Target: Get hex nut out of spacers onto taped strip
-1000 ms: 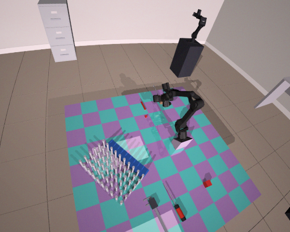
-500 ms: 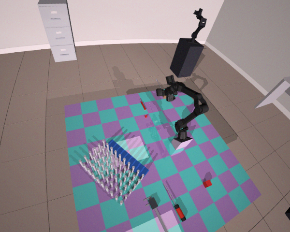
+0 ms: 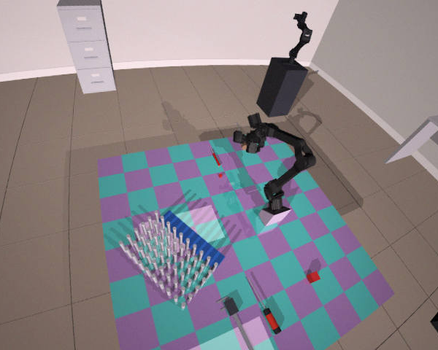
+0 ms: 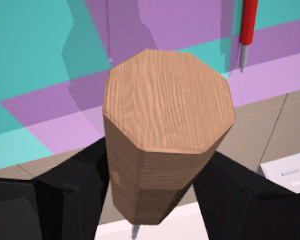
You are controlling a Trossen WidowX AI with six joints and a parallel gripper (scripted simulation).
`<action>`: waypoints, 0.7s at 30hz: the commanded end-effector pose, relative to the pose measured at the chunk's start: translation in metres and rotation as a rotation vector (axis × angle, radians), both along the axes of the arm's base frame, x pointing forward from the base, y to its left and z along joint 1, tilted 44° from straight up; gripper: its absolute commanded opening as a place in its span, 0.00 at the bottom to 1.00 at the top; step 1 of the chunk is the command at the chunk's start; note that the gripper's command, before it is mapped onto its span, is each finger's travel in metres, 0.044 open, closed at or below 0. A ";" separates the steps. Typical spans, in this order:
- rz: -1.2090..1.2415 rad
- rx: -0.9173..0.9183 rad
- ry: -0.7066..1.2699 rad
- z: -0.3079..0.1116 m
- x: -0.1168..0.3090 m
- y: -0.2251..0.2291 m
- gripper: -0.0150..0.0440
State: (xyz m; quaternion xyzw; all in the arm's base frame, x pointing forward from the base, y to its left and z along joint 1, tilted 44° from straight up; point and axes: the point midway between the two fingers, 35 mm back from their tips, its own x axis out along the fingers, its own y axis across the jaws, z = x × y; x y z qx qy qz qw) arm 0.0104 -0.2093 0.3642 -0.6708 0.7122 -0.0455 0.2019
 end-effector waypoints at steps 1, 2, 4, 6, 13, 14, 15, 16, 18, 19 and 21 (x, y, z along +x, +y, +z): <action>0.009 -0.002 -0.109 0.004 0.008 -0.002 0.25; 0.012 0.000 -0.134 0.004 0.011 -0.003 0.25; 0.018 0.006 -0.183 0.004 0.015 -0.004 0.25; 0.013 0.006 -0.234 0.004 0.018 -0.008 0.25; 0.004 0.011 -0.416 0.002 0.032 -0.019 0.25; 0.009 0.015 -0.440 0.001 0.035 -0.020 0.25; 0.016 0.020 -0.464 0.001 0.039 -0.021 0.25; 0.025 0.026 -0.487 0.001 0.043 -0.021 0.25; 0.043 0.040 -0.533 0.000 0.051 -0.021 0.25; 0.052 0.048 -0.556 0.000 0.055 -0.021 0.25; 0.069 0.064 -0.600 -0.001 0.064 -0.021 0.25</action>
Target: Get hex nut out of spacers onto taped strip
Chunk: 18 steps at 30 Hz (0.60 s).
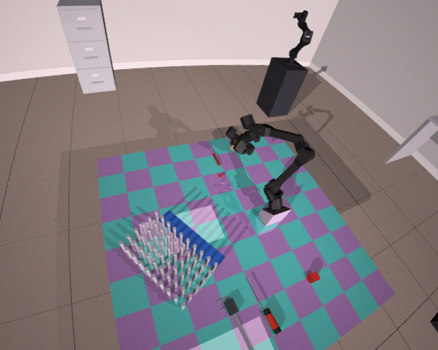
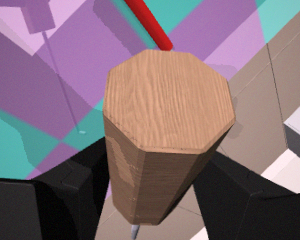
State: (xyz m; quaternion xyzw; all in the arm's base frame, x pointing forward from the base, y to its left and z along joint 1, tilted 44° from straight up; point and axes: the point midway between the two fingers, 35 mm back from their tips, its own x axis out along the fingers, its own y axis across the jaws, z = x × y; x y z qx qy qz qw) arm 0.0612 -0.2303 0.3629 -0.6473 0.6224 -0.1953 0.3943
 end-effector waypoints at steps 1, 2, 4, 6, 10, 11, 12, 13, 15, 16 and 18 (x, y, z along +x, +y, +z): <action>0.036 0.019 -0.104 0.000 0.017 0.000 0.25; 0.045 0.026 -0.126 0.000 0.022 0.001 0.25; 0.064 0.041 -0.170 -0.001 0.030 0.002 0.25; 0.083 0.057 -0.214 -0.001 0.039 0.003 0.25; 0.120 0.094 -0.299 -0.003 0.056 0.006 0.25; 0.129 0.104 -0.321 -0.003 0.061 0.008 0.25; 0.138 0.114 -0.341 -0.004 0.065 0.009 0.25; 0.146 0.124 -0.362 -0.004 0.069 0.010 0.25; 0.164 0.146 -0.403 -0.005 0.078 0.013 0.25; 0.172 0.158 -0.424 -0.005 0.083 0.014 0.25; 0.188 0.182 -0.464 -0.006 0.091 0.018 0.25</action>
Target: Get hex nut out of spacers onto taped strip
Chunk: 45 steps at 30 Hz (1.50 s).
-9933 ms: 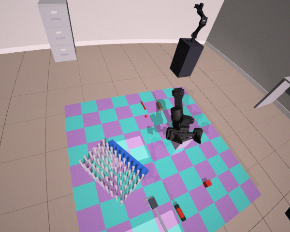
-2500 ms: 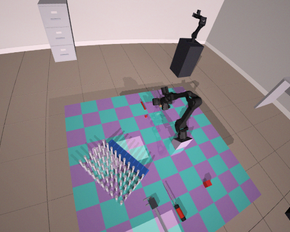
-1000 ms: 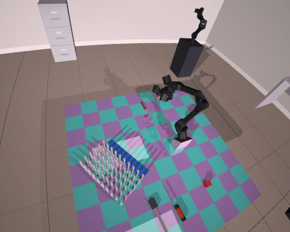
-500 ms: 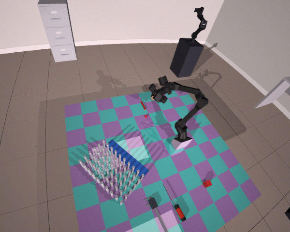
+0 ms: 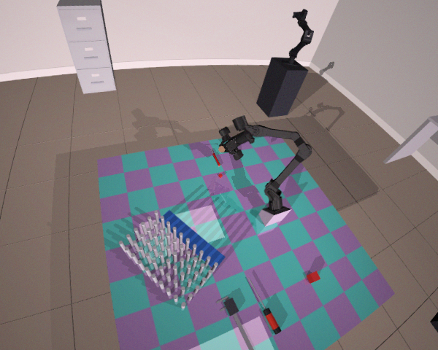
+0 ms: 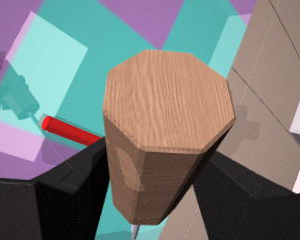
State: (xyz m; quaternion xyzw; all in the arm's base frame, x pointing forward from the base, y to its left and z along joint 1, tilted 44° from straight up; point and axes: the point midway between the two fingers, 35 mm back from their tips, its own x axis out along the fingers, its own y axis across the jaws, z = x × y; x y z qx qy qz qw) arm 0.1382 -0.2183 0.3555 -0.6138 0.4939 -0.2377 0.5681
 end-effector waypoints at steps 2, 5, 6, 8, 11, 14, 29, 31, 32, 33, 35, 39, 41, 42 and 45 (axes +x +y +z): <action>0.047 0.058 -0.113 0.001 0.023 0.009 0.25; 0.072 0.098 -0.169 -0.001 0.035 0.015 0.25; 0.081 0.112 -0.187 -0.001 0.040 0.017 0.25; 0.097 0.141 -0.223 -0.003 0.048 0.022 0.25; 0.119 0.189 -0.274 -0.005 0.060 0.029 0.25; 0.139 0.240 -0.322 -0.008 0.072 0.036 0.25; 0.223 0.381 -0.463 -0.006 0.114 0.070 0.25; 0.224 0.403 -0.488 -0.006 0.119 0.073 0.25; 0.217 0.419 -0.500 -0.007 0.120 0.074 0.25; 0.211 0.435 -0.513 -0.009 0.120 0.074 0.25; 0.197 0.467 -0.539 -0.011 0.122 0.076 0.25; 0.155 0.556 -0.609 -0.018 0.126 0.080 0.25; 0.131 0.601 -0.645 -0.022 0.128 0.083 0.25; 0.119 0.624 -0.663 -0.024 0.129 0.084 0.25; 0.080 0.690 -0.715 -0.029 0.132 0.088 0.25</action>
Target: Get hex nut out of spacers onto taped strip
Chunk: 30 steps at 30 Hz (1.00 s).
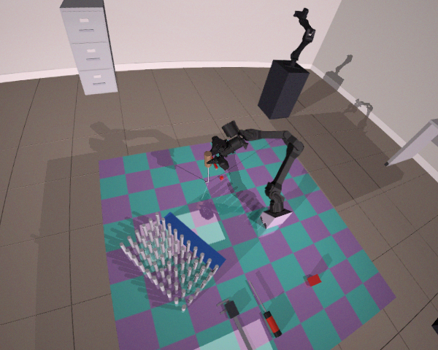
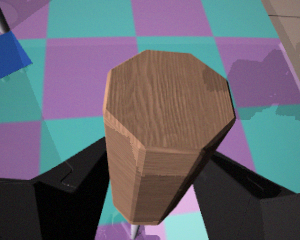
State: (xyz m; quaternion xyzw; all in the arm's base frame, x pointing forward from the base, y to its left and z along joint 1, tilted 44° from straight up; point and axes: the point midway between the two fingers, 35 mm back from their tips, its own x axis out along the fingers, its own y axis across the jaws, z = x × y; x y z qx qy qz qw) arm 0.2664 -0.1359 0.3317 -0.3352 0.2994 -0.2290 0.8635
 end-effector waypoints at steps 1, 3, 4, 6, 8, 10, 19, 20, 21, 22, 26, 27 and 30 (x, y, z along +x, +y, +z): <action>-0.034 0.113 -0.057 -0.008 0.005 0.006 0.25; -0.054 0.166 -0.082 -0.011 0.007 0.009 0.25; -0.064 0.192 -0.094 -0.013 0.008 0.010 0.25; -0.084 0.244 -0.119 -0.017 0.009 0.013 0.25; -0.106 0.295 -0.142 -0.020 0.011 0.015 0.25; -0.128 0.347 -0.166 -0.024 0.012 0.018 0.25; -0.239 0.570 -0.269 -0.040 0.019 0.030 0.25; -0.252 0.594 -0.280 -0.042 0.019 0.032 0.25; -0.266 0.618 -0.291 -0.044 0.020 0.033 0.25; -0.280 0.642 -0.302 -0.045 0.020 0.034 0.25; -0.337 0.736 -0.345 -0.052 0.023 0.040 0.25; -0.352 0.759 -0.356 -0.054 0.023 0.041 0.25; -0.397 0.827 -0.388 -0.059 0.024 0.046 0.25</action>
